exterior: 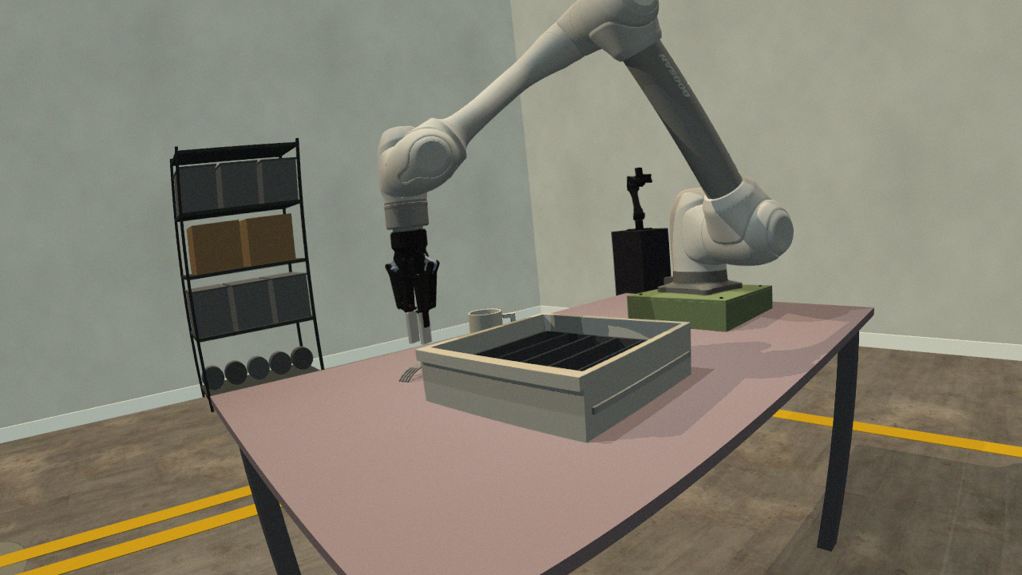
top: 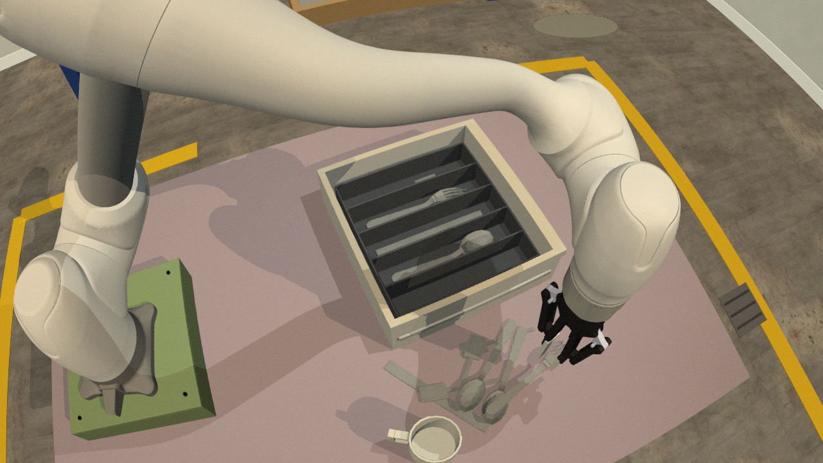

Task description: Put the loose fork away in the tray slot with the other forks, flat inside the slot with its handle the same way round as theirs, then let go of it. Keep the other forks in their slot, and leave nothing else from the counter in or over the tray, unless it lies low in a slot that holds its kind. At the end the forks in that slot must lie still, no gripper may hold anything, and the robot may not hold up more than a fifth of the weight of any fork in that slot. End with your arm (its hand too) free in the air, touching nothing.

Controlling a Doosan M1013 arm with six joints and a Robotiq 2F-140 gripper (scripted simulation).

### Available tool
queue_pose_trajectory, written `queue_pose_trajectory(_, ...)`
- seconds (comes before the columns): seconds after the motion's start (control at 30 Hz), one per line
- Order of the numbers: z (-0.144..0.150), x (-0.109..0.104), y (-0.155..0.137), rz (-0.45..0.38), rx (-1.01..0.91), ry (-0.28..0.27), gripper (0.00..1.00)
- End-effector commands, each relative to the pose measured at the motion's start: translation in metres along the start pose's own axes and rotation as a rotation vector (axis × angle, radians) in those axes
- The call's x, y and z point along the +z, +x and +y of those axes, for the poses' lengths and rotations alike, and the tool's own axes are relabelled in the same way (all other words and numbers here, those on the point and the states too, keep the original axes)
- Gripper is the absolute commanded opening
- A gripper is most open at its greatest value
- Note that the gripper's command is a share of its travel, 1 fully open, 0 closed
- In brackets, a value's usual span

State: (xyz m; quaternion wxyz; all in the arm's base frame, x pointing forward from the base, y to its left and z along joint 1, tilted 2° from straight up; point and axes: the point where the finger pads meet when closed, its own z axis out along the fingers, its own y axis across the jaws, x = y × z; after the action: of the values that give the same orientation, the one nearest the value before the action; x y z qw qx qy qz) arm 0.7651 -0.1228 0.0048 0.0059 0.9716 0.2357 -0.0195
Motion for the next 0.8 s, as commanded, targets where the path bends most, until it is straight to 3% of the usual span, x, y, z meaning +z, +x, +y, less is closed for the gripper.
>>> queue_pose_trajectory(0.0, -0.001, 0.007, -0.001, 0.002, 0.001, 0.005, 0.17)
queue_pose_trajectory(0.77, -0.001, 0.029, -0.001, 0.002, 0.001, 0.005, 0.17)
